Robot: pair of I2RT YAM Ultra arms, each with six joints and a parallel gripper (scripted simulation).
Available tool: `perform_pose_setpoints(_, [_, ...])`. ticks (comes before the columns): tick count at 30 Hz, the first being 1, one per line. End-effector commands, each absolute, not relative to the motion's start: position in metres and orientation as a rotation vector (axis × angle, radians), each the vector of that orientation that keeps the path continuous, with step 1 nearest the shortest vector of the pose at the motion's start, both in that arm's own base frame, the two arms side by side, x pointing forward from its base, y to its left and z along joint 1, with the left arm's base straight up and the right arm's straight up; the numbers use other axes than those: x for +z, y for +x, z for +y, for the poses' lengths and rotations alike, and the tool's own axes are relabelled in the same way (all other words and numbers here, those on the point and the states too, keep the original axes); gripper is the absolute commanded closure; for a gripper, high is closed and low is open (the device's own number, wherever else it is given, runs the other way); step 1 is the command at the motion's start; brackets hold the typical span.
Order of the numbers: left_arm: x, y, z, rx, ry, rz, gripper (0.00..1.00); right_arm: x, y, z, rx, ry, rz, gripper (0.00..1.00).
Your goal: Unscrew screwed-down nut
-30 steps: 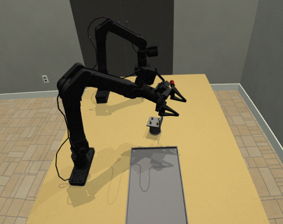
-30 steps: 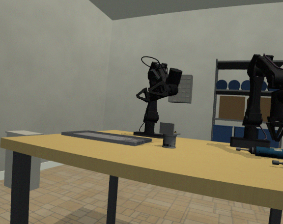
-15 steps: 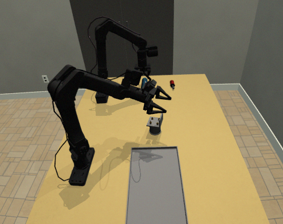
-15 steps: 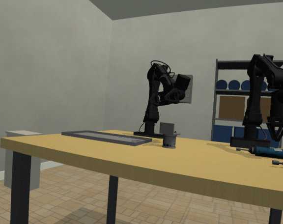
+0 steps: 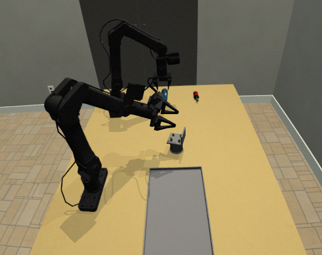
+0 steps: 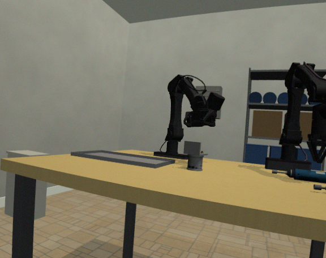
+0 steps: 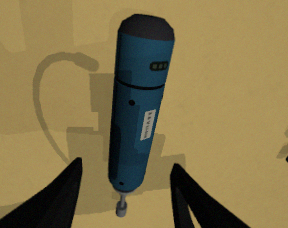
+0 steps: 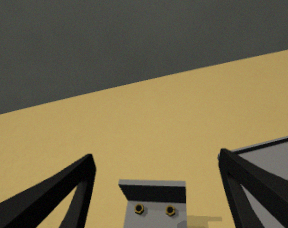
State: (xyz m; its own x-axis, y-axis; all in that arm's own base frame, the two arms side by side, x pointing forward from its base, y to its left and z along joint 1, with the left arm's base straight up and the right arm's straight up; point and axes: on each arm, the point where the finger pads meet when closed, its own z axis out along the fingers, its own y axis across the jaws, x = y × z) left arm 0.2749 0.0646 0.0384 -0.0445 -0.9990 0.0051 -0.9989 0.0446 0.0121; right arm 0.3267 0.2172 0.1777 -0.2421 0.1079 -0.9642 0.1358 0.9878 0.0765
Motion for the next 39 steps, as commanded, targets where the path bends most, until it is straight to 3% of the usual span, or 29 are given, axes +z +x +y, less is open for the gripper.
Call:
perform_pose_setpoints(1, [0.052,0.284,0.064,0.024,2.183,-2.281,0.35,0.177,0.305,0.219,-0.011,0.122,1.806,0.14])
perform_pose_setpoints(8, [0.052,0.284,0.064,0.024,2.183,-2.281,0.35,0.158,0.265,0.229,0.011,-0.034,1.828,0.14])
perform_pose_setpoints(30, [0.052,0.284,0.064,0.024,2.183,-2.281,0.35,0.176,0.269,0.235,0.043,0.017,1.807,0.14])
perform_pose_setpoints(39, [0.052,0.284,0.064,0.024,2.183,-2.281,0.35,0.132,0.267,0.229,-0.004,-0.023,1.828,0.14])
